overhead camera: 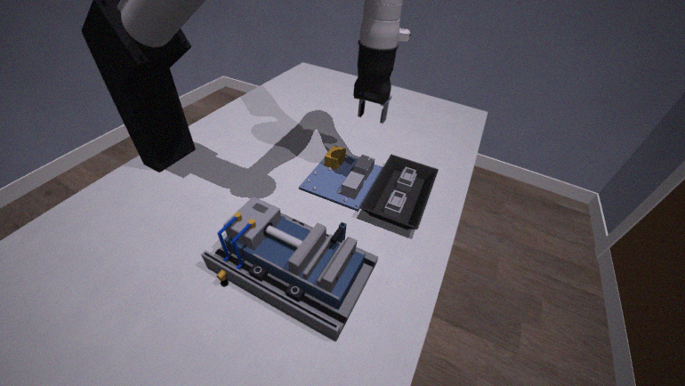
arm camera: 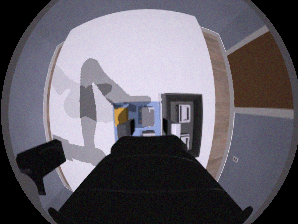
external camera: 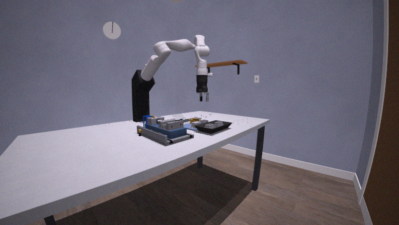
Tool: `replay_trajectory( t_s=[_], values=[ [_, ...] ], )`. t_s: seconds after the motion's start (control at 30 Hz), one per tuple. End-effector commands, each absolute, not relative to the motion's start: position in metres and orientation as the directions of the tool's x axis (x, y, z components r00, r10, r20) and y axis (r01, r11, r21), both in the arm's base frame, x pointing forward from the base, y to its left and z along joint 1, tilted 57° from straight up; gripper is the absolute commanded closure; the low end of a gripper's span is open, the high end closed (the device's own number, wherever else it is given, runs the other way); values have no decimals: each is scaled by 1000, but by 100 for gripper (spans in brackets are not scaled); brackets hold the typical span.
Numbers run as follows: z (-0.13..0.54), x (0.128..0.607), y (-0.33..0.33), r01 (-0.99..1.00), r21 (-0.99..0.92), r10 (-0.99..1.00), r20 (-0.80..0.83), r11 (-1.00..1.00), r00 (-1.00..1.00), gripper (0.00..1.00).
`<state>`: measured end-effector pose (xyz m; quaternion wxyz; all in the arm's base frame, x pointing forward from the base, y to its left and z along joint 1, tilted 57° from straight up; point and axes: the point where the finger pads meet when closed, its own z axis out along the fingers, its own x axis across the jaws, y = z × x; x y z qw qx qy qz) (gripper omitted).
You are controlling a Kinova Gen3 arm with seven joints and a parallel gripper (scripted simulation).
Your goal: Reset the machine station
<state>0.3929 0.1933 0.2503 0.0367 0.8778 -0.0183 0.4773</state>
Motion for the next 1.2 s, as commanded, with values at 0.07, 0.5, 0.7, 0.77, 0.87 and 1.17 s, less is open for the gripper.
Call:
replay_trajectory(
  t_s=[0.07, 0.5, 0.7, 0.77, 0.87, 1.17],
  values=[
    [249, 392, 195, -63, 55, 12, 838, -997, 546, 0],
    [249, 392, 195, -63, 55, 12, 838, -997, 546, 0],
    [249, 394, 196, -60, 54, 13, 839, -997, 543, 0],
    [249, 395, 196, -60, 54, 13, 839, -997, 544, 0],
    [248, 395, 195, -60, 54, 12, 839, -997, 544, 0],
    [240, 408, 195, -59, 54, 13, 839, -997, 544, 0]
  ],
)
